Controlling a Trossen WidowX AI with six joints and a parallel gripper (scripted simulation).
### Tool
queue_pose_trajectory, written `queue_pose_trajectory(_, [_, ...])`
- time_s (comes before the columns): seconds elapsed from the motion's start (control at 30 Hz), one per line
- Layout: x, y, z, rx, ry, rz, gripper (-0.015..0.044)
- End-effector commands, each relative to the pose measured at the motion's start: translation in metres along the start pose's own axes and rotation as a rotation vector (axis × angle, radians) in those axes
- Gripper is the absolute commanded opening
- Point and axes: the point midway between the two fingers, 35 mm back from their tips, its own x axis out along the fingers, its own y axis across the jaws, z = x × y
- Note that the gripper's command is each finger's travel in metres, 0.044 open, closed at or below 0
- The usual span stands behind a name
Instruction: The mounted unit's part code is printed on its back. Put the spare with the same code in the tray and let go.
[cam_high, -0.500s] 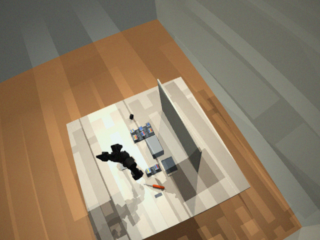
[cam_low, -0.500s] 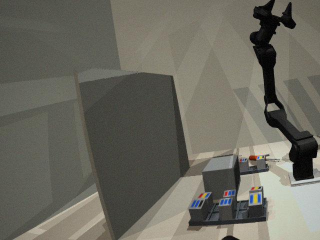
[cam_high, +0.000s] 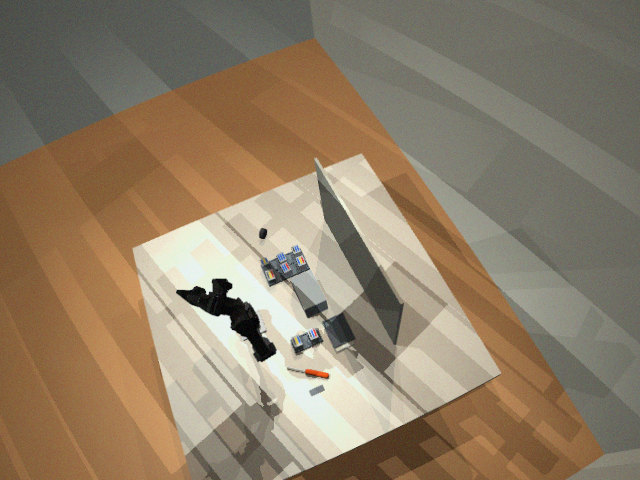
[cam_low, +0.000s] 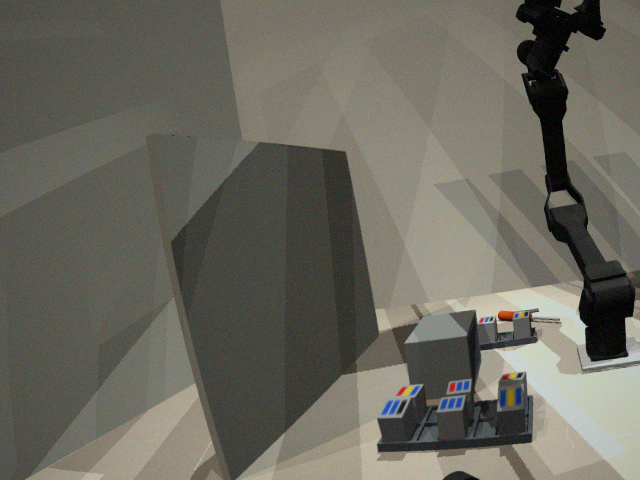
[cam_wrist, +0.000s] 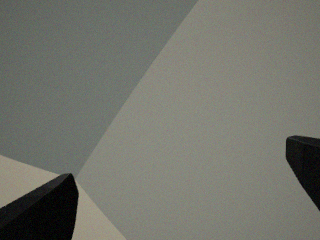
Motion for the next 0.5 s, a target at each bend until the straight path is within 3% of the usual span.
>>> queue_pose_trajectory(0.0, [0.027, -0.045, 0.044, -0.101, -0.149, -0.138, 0.044])
queue_pose_trajectory(0.23, [0.038, -0.083, 0.088, -0.28, -0.3, -0.285, 0.044])
queue_pose_trajectory(0.47, [0.027, -0.15, 0.18, -0.459, -0.541, -0.606, 0.044])
